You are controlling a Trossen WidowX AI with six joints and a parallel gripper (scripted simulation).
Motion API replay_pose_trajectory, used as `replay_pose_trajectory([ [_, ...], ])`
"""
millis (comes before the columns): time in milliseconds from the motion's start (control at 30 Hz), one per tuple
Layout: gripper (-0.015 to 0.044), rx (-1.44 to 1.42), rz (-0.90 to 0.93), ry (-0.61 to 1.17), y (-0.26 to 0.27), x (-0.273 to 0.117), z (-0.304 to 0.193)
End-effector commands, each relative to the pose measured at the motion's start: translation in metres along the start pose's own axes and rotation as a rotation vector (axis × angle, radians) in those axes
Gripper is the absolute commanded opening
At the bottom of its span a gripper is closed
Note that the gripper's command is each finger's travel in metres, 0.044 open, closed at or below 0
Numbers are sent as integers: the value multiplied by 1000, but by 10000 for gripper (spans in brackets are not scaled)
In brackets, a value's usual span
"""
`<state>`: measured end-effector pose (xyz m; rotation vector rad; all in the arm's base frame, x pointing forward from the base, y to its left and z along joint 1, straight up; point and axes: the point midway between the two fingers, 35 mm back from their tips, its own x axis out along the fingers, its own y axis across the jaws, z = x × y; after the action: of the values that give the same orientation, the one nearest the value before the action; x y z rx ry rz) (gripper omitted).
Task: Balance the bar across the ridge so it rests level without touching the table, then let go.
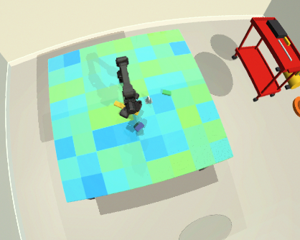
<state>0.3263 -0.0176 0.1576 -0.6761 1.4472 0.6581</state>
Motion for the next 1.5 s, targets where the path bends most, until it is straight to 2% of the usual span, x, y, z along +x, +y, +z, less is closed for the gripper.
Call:
replay_pose_trajectory([
  [0, 0, -51, -3, -6, 10, -2, 10],
  [767, 0, -351, 1, -11, 83, -3, 64],
  [1467, 0, -609, 5, -16, 160, -4, 91],
])
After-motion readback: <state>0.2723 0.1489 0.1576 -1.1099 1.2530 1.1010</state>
